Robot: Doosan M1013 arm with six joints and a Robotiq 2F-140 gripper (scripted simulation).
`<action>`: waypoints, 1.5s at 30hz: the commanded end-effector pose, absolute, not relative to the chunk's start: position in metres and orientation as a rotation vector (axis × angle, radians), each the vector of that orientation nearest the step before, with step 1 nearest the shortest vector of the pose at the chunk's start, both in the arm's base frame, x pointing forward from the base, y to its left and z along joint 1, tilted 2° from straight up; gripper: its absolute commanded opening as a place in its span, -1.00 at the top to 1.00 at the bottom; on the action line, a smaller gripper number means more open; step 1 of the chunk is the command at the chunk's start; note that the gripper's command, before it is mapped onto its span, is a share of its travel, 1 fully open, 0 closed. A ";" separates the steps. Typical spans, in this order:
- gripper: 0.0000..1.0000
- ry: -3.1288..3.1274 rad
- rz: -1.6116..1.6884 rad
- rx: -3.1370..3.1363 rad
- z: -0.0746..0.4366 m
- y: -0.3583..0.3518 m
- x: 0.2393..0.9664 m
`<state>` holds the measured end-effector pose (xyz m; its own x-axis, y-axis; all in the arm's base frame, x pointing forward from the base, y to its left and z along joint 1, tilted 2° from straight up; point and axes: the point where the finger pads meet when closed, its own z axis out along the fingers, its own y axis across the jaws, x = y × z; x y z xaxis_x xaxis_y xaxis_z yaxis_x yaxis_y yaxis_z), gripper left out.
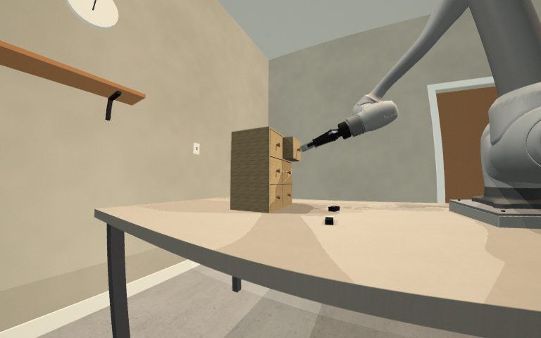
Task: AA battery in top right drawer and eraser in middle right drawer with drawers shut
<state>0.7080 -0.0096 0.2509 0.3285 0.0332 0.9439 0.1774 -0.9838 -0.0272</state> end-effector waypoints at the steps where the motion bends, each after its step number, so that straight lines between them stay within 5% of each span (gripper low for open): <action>1: 1.00 -0.196 -1.740 -2.456 0.251 -0.009 0.713; 45: 1.00 -0.196 -1.740 -2.456 0.252 -0.001 0.755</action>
